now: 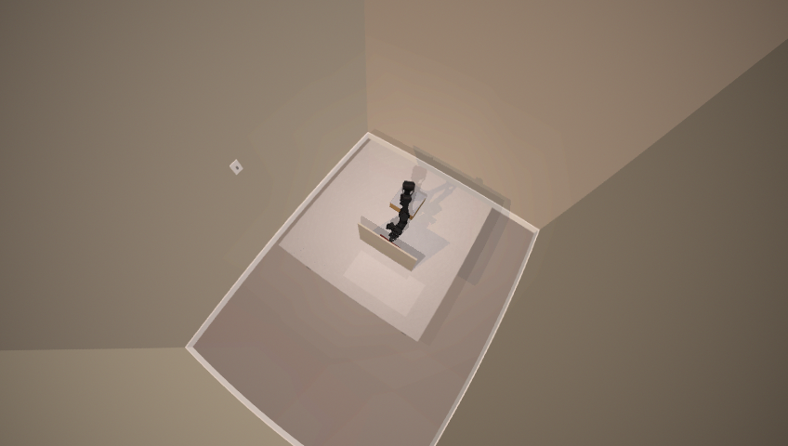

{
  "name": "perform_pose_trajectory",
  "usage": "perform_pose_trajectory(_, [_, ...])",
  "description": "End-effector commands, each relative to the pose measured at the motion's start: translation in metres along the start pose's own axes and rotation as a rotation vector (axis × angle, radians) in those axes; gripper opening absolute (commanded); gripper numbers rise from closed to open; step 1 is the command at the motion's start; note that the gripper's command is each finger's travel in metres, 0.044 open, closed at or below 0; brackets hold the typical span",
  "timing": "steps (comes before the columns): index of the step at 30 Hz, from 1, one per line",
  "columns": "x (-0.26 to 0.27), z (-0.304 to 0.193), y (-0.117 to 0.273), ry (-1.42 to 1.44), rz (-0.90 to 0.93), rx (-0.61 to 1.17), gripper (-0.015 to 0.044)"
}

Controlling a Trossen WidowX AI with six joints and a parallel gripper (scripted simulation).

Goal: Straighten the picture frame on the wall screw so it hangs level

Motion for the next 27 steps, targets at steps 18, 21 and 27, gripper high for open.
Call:
perform_pose_trajectory(18, [0.0003,0.0008,0.0000,-0.090,0.000,0.002,0.0000])
perform_pose_trajectory(21, [0.0004,0.0010,0.0000,-0.134,0.000,0.003,0.0000])
perform_pose_trajectory(27, [0.0005,0.0011,0.0000,-0.159,0.000,0.003,0.0000])
Point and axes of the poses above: the point midway between the two fingers, 35 mm back from their tips, its own y axis back along the fingers, its own x axis across the jaws, z = x × y, the point moved 10 cm from there along y, back along the fingers, and after that the axes turned 3 degrees about y, right-handed, at the moved point
